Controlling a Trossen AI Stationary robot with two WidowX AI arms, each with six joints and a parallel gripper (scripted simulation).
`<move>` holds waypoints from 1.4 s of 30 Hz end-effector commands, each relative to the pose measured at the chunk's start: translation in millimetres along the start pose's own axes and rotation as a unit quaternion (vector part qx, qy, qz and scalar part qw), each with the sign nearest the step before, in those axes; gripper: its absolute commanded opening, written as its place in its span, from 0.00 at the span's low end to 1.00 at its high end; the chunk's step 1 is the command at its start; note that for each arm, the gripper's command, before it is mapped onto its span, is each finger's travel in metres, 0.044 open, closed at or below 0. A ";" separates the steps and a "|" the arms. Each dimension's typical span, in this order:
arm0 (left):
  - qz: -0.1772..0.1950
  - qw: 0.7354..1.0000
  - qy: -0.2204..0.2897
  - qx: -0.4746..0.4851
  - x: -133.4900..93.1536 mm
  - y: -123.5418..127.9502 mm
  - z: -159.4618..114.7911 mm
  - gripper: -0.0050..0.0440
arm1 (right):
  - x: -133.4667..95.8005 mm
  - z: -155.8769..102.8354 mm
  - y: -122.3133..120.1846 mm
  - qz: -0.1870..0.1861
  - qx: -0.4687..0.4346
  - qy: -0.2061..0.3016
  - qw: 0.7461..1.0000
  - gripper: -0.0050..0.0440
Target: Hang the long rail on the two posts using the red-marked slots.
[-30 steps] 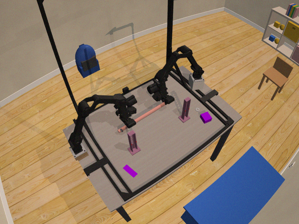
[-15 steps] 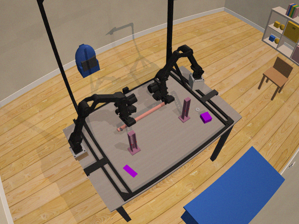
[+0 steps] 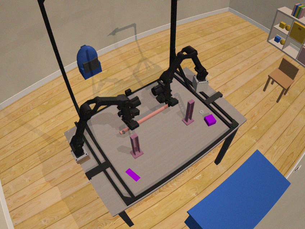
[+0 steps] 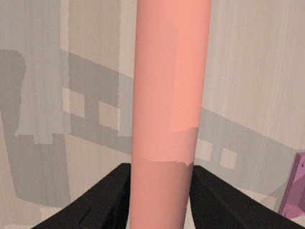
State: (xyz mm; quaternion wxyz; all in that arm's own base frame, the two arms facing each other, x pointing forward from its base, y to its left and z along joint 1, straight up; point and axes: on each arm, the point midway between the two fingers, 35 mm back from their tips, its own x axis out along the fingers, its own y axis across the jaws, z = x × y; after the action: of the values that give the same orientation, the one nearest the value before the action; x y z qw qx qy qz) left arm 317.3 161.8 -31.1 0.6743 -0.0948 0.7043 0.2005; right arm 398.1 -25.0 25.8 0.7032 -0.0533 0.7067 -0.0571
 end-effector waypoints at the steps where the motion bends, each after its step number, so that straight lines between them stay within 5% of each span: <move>1: -0.014 1.000 -0.004 0.000 -2.4 2.3 -0.3 0.10 | -2.9 0.6 -2.7 0.014 -0.001 -0.002 1.000 0.10; 16: -0.076 0.997 -0.002 0.000 -0.2 5.7 -0.6 0.10 | -0.6 0.6 -5.9 0.077 -0.001 0.000 0.997 0.10; 42: -0.077 0.997 -0.003 0.000 18.0 3.1 0.6 0.10 | 17.5 1.3 -3.4 0.078 -0.001 -0.001 0.997 0.10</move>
State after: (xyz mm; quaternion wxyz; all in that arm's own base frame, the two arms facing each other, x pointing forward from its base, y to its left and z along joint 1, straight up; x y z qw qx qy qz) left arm 314.3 167.0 -46.5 0.6887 -0.1479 0.6942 0.1483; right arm 398.6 -31.0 11.0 0.7050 0.0000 0.7092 -0.0025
